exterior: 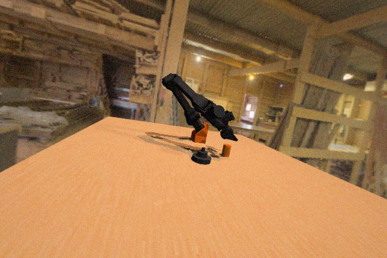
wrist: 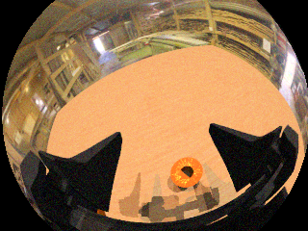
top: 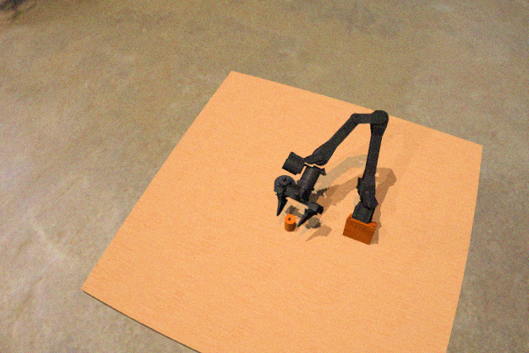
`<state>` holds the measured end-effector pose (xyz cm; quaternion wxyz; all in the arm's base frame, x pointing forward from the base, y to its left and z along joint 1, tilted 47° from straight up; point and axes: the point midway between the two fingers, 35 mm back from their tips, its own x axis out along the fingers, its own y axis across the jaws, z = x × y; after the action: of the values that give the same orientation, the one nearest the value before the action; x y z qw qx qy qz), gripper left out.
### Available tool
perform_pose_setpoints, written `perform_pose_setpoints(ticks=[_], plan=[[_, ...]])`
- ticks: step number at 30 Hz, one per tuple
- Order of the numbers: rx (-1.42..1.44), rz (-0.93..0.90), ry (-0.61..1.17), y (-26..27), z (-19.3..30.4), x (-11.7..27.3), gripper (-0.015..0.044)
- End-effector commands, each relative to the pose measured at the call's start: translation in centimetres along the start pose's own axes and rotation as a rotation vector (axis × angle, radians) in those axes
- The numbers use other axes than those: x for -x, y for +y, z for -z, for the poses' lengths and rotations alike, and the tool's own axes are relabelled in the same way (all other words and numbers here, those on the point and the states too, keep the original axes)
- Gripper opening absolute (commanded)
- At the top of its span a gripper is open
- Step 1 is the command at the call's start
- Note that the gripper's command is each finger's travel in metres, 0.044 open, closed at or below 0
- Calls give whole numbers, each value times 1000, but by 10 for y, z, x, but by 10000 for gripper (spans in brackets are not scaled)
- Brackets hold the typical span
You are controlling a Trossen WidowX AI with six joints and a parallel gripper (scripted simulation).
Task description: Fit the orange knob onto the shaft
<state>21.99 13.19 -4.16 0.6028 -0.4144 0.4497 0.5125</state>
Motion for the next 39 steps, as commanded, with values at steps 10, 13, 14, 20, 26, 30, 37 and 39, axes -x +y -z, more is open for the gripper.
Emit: perform_pose_setpoints(ticks=[10,13,14,20,26,30,37,39], plan=[[-65,117,874,1,-17,14,440],[-18,227,1006,-2,-30,24,440],[-14,235,1014,-3,-32,25,440],[-14,235,1014,-3,-32,25,440],[-332,411,962,-3,-31,25,440],[-695,605,877,-3,-31,25,440],[-921,722,808,-3,-31,25,440],[-921,722,808,-3,-31,25,440]])
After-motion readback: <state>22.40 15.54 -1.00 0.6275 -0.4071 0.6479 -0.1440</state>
